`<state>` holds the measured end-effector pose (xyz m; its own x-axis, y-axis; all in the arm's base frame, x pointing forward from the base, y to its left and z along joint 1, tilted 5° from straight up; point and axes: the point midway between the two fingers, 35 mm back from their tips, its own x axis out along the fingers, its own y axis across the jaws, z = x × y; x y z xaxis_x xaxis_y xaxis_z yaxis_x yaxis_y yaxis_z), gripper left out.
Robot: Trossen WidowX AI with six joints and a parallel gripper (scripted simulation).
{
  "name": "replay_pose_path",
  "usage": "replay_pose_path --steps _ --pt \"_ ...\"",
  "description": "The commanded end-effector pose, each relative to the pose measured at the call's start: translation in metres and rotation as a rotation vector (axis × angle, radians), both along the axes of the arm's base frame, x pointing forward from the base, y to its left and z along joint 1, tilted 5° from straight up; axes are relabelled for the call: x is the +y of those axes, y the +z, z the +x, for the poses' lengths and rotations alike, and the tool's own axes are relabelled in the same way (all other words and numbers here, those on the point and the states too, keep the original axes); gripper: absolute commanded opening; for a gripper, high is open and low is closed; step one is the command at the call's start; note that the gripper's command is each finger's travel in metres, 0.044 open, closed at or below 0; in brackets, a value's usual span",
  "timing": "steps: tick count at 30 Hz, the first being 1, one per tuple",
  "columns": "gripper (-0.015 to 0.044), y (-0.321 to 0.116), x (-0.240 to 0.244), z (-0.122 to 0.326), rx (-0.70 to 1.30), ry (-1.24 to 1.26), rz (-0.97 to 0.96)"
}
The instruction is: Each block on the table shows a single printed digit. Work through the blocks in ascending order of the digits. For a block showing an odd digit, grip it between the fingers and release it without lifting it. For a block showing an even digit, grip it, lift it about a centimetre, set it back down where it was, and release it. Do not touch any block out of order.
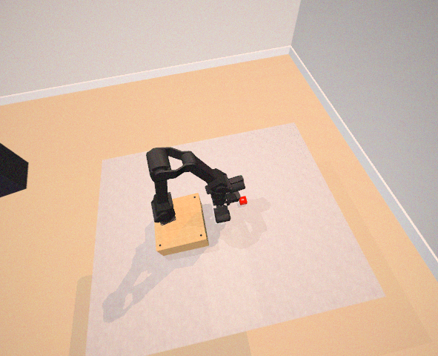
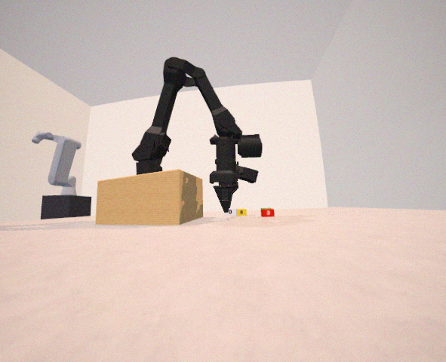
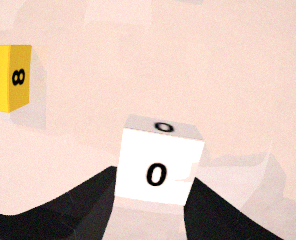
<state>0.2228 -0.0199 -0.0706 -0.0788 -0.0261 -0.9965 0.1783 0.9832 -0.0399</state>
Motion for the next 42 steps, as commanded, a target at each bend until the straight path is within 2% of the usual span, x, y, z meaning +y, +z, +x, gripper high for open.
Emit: replay_pose_path --steps 1,42 --pt "0.0120 0.007 0.000 0.004 -0.015 0.005 0.000" --pt "0.0120 -0.007 0.000 0.003 -0.015 0.005 0.000"
